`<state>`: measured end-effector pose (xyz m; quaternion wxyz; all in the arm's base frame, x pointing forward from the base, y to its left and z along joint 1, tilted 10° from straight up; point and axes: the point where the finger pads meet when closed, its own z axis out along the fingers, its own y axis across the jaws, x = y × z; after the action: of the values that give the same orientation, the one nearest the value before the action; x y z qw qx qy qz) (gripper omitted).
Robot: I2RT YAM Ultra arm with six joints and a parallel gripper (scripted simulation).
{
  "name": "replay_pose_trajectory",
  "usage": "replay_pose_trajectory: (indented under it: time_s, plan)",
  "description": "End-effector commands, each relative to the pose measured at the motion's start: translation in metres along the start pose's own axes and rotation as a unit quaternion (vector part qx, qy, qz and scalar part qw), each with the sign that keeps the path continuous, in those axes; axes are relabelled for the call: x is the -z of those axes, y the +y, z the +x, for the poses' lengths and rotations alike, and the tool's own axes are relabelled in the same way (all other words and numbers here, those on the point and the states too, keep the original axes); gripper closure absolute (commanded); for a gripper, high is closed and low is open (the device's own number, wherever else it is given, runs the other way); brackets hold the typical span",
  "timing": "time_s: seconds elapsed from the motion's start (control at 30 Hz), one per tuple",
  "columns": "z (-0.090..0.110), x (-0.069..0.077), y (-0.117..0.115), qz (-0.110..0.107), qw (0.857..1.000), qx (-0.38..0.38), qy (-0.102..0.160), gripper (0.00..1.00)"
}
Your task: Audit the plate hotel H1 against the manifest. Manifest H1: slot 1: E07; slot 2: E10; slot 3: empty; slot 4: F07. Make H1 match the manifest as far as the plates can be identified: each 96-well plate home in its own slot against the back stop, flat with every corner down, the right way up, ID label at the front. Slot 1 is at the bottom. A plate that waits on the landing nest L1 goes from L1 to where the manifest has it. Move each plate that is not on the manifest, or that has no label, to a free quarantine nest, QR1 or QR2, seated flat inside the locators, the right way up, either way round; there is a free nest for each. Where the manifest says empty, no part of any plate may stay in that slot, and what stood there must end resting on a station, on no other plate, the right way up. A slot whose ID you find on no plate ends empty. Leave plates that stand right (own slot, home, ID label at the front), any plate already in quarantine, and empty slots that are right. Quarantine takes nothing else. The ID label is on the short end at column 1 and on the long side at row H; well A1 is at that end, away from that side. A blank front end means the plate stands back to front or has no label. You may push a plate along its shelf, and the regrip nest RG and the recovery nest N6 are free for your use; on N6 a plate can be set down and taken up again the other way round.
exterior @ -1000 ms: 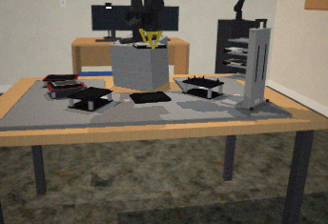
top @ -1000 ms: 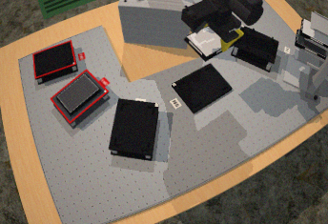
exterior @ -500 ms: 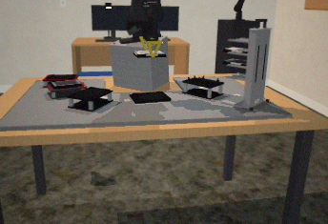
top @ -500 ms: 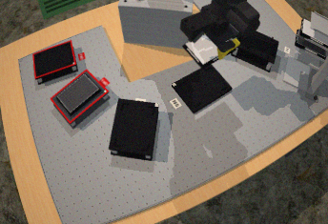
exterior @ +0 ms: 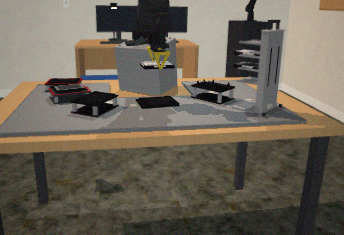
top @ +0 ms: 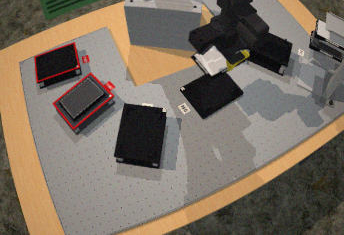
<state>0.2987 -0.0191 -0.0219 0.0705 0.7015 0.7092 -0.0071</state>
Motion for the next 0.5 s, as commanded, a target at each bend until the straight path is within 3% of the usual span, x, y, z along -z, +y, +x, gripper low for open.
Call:
replay_pose_trajectory:
  time_s: [0.0,0.13,0.17,0.2,0.47]
  plan:
    - [-0.001,-0.009,0.004,-0.012,1.0,0.002,-0.002,0.14]
    - [-0.003,-0.012,0.009,-0.017,1.0,0.0,-0.002,0.14]
    - [0.0,-0.005,0.013,-0.033,0.999,0.004,-0.002,0.14]
    - [0.0,-0.018,0.007,-0.015,1.0,0.005,-0.002,0.14]
    - [-0.001,-0.039,0.008,-0.016,1.0,0.002,-0.002,0.14]
